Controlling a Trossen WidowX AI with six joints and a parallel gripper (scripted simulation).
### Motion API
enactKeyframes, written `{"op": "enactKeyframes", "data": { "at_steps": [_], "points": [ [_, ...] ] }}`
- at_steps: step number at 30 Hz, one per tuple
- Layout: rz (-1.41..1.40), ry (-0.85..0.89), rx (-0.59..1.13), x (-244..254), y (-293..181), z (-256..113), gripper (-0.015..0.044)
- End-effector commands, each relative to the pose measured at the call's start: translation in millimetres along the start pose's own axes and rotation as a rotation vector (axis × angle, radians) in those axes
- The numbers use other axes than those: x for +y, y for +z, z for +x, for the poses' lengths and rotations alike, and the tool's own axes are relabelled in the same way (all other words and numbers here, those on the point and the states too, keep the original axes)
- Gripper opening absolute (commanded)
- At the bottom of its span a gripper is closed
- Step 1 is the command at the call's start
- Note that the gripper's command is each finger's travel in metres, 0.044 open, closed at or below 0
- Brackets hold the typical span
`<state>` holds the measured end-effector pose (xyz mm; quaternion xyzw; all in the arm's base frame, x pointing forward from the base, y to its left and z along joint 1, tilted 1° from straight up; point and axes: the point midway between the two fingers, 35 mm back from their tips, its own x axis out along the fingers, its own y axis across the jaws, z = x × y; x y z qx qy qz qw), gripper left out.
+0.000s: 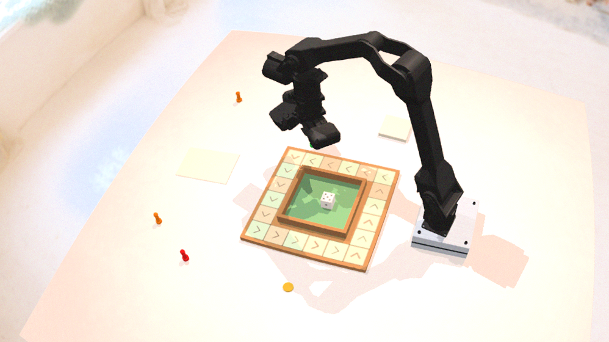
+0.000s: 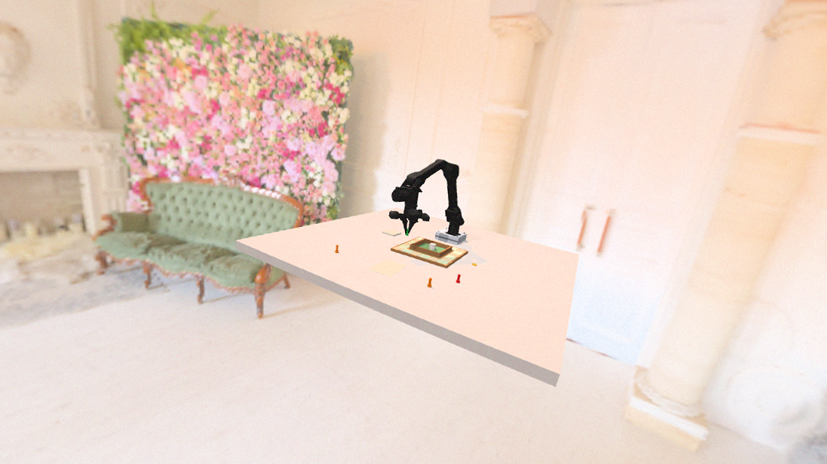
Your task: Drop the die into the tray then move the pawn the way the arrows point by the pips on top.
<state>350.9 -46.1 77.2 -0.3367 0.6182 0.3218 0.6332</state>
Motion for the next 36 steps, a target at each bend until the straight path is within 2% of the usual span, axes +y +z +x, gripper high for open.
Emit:
{"op": "enactKeyframes", "data": {
  "at_steps": [1,11,30,36],
  "points": [
    [0.001,-0.001,0.005,-6,4,6,0.0],
    [0.001,-0.001,0.005,-6,4,40,0.0],
    [0.001,-0.001,0.005,-6,3,58,0.0],
    [-0.002,-0.004,-0.001,-6,4,54,0.0157]
  ]
}}
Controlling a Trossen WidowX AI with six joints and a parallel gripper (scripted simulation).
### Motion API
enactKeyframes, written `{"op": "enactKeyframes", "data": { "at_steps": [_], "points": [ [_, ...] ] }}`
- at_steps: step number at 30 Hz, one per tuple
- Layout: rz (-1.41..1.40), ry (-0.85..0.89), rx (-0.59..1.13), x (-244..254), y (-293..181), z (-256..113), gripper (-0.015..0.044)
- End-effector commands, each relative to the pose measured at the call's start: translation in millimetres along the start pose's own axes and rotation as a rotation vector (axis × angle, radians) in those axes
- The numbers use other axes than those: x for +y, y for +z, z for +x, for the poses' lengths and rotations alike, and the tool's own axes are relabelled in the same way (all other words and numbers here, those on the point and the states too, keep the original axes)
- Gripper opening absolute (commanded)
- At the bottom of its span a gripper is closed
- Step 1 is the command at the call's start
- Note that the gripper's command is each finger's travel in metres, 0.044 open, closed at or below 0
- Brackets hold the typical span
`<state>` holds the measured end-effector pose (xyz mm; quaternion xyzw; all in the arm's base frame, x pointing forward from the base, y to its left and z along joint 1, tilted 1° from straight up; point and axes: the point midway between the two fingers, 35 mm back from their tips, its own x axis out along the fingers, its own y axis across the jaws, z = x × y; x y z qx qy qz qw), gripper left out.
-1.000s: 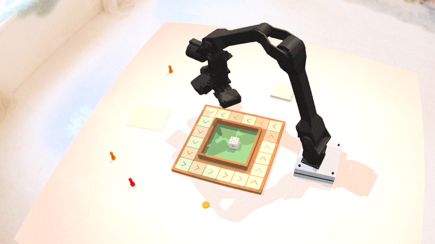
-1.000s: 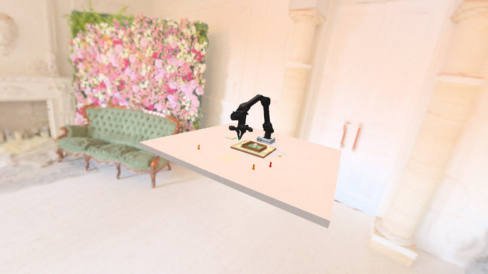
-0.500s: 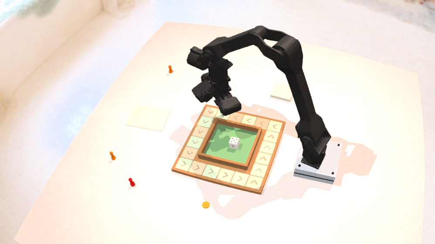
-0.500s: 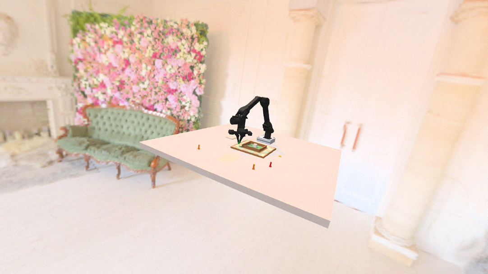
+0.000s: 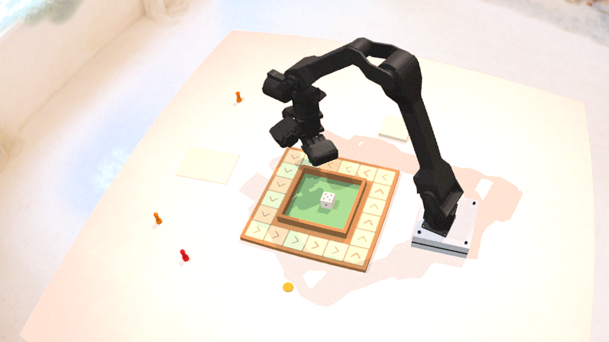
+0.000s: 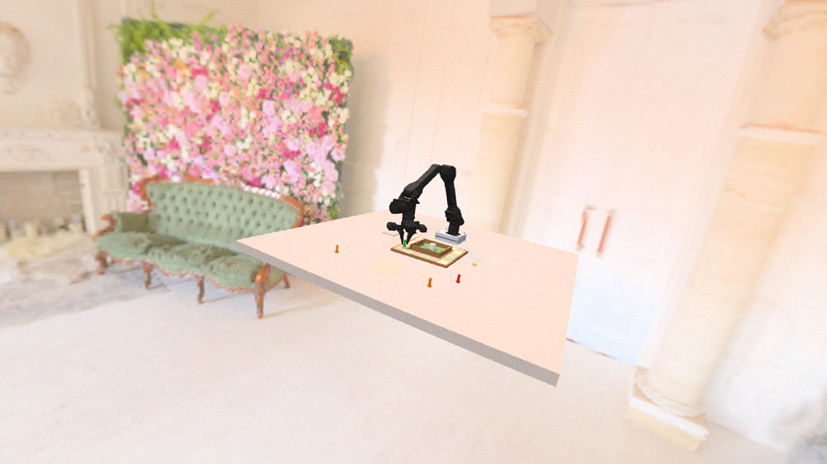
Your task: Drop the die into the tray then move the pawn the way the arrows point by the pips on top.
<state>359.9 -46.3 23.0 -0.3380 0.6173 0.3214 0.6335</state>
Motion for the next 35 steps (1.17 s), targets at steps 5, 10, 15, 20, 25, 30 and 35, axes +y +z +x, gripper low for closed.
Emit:
{"op": "enactKeyframes", "data": {
  "at_steps": [5,10,15,20,25,30,35],
  "points": [
    [0.0,0.0,0.001,-1,0,-12,0.0289],
    [0.002,0.002,0.005,0,0,-50,0.042],
    [0.034,0.002,0.005,8,1,-57,0.044],
    [0.269,0.008,0.006,70,0,-95,0.044],
    [0.514,0.013,0.009,135,-15,-121,0.044],
    [0.529,0.008,0.003,137,-14,-124,0.044],
    [0.529,0.008,0.003,137,-14,-124,0.044]
  ]
}}
